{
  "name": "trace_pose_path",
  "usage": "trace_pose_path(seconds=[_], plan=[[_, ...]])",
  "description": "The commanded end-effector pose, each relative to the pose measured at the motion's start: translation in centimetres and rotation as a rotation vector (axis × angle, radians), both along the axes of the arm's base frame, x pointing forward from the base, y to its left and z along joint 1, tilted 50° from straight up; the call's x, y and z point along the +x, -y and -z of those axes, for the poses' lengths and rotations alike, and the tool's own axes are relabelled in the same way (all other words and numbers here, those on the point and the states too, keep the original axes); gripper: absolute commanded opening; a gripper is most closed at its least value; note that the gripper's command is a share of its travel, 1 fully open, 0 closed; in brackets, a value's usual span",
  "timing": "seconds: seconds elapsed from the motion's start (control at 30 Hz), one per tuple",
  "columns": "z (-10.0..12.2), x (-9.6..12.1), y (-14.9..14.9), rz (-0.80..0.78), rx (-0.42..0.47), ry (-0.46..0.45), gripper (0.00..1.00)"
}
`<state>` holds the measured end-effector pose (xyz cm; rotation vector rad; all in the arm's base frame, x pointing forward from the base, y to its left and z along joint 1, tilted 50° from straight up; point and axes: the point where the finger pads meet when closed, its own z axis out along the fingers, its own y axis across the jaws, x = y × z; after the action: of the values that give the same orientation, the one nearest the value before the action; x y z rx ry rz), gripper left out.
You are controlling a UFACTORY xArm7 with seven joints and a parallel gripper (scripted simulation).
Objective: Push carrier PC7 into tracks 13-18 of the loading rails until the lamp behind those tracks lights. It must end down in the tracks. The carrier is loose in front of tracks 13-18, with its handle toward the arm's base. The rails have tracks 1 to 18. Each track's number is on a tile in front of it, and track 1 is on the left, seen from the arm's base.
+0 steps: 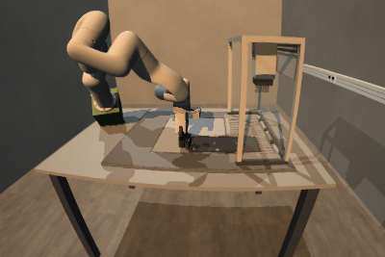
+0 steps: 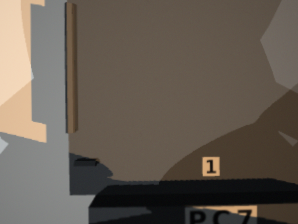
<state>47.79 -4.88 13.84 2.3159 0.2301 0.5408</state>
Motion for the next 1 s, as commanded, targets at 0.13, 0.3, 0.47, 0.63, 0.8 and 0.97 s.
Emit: trace_pose_path(seconds=[0.13,0.3,0.47,0.63,0.8,0.97], plan=[[-0.3,0.7,-0.4,-0.003,0.001,0.002,0.82],[-0.4,1.1,-0.5,-0.003,0.001,0.002,0.82],[-0.6,1.5,-0.7,-0.003,0.001,0.002,0.82],[-0.7,1.8,-0.8,-0.003,0.001,0.002,0.82],[-0.8,2.3,-1.0,-0.003,0.001,0.002,0.82],[-1.0,2.7,-1.1,-0.003,0.001,0.002,0.82]])
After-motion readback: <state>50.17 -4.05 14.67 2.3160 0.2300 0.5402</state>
